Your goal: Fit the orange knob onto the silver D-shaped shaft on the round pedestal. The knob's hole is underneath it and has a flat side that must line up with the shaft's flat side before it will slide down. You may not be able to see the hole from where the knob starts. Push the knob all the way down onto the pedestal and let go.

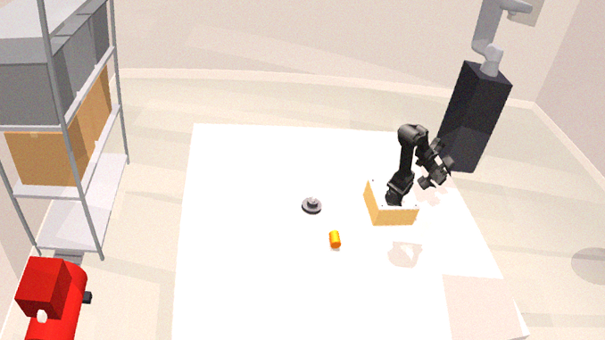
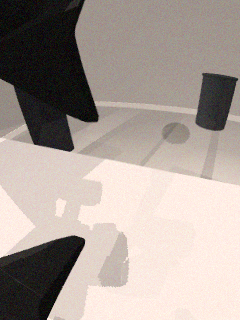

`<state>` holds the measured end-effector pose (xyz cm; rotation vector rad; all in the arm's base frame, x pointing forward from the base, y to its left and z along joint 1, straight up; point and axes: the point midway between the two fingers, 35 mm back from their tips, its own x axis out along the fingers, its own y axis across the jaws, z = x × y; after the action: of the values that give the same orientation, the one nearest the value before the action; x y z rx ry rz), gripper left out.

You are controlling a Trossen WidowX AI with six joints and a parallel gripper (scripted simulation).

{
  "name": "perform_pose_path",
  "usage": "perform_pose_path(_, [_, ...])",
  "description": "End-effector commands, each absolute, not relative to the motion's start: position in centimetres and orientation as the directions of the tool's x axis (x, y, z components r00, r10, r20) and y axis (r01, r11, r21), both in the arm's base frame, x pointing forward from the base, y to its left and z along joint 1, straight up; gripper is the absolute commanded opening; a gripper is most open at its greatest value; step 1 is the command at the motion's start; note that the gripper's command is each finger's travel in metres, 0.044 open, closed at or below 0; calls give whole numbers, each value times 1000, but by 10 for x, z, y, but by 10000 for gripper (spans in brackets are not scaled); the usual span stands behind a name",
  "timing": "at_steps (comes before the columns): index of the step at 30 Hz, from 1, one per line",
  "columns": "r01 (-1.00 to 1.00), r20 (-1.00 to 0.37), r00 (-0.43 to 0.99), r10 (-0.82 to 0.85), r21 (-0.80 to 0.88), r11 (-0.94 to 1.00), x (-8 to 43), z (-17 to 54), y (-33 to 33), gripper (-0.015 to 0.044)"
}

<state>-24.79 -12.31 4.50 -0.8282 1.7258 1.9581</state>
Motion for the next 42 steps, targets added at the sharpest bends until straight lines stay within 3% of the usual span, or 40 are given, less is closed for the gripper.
perform_pose_path(1, [-646, -664, -741, -95, 745, -166, -247, 45, -126, 426])
perform_pose_path(6, [-552, -705, -660, -259, 689, -469, -216, 47, -185, 440])
perform_pose_path(12, [-206, -758, -518, -397, 561, -802, -153, 43, -246, 440])
perform_pose_path(19, [360, -814, -327, -481, 363, -859, -57, 39, -289, 440])
perform_pose_path(24, [728, -848, -196, -492, 210, -653, 18, 37, -297, 440])
perform_pose_path(30, [979, -884, -62, -463, 36, -199, 107, 34, -281, 440])
perform_pose_path(36, [957, -915, 3, -404, -115, 267, 173, 24, -238, 440])
perform_pose_path(42, [701, -940, 69, -334, -192, 686, 235, 22, -182, 440])
